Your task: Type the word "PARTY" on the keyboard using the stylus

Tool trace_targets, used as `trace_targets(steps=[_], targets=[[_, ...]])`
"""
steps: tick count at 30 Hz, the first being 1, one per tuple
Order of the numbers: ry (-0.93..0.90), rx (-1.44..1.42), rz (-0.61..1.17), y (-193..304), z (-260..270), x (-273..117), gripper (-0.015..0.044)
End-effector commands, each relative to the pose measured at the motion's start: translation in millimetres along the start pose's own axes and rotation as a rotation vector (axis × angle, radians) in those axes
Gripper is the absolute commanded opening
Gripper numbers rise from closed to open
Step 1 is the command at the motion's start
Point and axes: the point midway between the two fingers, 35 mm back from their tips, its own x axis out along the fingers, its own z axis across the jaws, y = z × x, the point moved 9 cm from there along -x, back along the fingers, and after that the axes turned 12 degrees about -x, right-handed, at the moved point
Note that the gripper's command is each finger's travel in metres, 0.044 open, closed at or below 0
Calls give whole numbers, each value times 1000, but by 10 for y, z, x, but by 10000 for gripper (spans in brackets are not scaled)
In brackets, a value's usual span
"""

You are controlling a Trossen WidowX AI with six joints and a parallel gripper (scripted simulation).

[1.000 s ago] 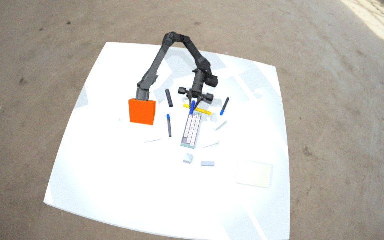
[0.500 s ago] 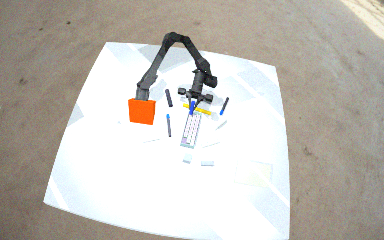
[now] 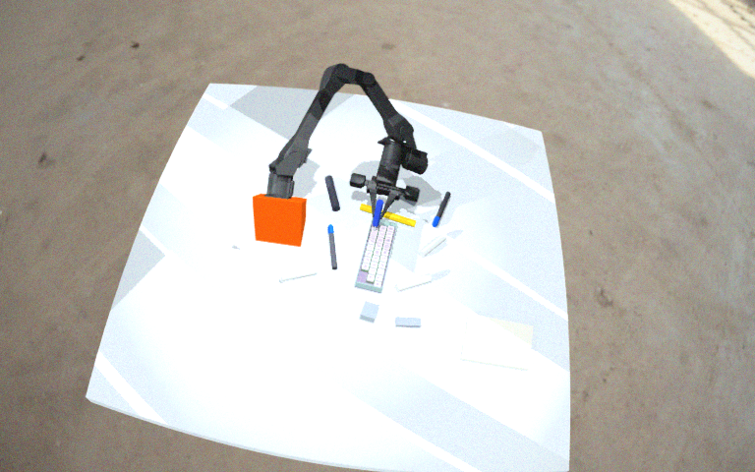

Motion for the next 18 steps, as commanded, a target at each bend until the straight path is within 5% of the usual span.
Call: trace_targets(steps=[1,18], targets=[[1,5,-4,-2,2,-4,81],[1,5,-3,310,68,-187,81]])
